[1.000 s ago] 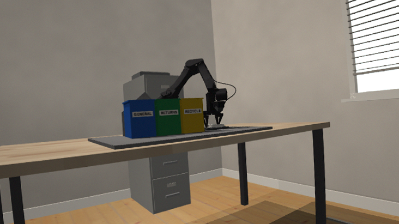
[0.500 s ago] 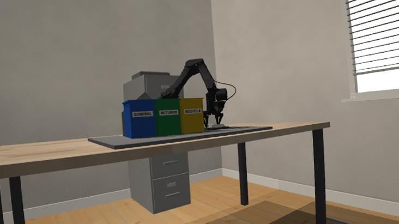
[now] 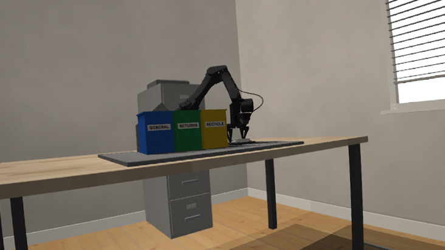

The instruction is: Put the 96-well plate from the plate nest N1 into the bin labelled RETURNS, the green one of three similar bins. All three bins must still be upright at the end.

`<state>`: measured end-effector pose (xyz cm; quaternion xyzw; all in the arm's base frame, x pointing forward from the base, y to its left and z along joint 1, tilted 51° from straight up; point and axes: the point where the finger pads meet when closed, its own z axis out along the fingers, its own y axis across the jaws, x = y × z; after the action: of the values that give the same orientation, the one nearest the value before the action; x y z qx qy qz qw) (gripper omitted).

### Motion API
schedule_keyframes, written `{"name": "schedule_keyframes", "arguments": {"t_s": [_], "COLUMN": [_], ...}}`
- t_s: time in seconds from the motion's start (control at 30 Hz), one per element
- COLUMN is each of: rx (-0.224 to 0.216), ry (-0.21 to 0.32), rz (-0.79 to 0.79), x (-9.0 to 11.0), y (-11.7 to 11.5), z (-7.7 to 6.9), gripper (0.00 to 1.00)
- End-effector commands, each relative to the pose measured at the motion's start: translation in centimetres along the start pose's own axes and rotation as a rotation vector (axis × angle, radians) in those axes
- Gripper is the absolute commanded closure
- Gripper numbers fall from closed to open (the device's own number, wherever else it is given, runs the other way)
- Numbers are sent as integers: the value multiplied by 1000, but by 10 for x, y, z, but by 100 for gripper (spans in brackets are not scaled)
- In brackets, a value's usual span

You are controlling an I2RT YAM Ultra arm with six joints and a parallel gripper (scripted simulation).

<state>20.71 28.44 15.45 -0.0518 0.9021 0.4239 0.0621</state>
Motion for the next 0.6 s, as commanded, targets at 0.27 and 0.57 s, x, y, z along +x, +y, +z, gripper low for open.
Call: {"name": "schedule_keyframes", "arguments": {"t_s": [0.27, 0.57], "rx": [-20, -20], "ry": [-33, -33], "rz": [-17, -18], "x": [-7, -7], "y": [8, 9], "z": [-22, -35], "gripper": [100, 100]}}
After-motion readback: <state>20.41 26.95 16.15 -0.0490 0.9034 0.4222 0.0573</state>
